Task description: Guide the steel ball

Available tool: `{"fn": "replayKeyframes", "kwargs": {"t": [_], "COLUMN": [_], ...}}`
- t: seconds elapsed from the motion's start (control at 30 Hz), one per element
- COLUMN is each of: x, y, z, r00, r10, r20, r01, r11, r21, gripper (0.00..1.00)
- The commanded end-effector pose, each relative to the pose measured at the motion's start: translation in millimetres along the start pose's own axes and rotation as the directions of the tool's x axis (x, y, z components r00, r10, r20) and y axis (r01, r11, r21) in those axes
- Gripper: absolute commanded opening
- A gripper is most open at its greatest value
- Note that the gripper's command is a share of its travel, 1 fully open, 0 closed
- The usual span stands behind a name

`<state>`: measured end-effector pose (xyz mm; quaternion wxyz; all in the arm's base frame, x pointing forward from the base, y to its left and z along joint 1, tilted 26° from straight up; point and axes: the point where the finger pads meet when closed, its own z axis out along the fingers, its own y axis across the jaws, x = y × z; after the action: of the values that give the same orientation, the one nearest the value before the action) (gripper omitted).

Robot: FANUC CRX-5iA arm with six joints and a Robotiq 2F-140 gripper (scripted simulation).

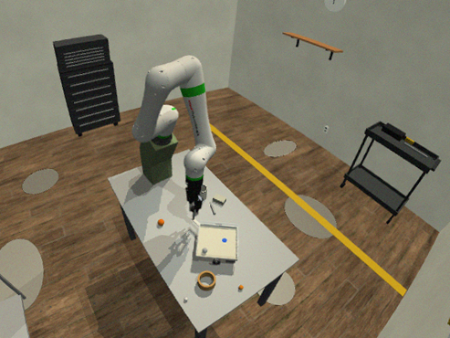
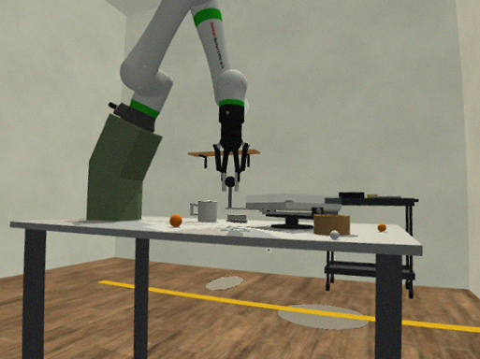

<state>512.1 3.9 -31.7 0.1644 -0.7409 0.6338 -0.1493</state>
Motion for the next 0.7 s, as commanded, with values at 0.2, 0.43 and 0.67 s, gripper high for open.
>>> {"fn": "replayKeyframes", "kwargs": {"t": [0.2,0.43,0.67], "x": [0.0,1.3,2.1], "y": [-0.2,-0.1,-0.1], "z": [-0.1,0.2,0.2], "r00": [1.000,1.000,1.000], "r10": [0.000,0.000,0.000], "r20": [0.000,0.000,0.000], "r01": [0.000,0.000,0.000], "r11": [1.000,1.000,1.000], "r21": [0.000,0.000,0.000], "gripper": [0.10,0.10,0.10]}}
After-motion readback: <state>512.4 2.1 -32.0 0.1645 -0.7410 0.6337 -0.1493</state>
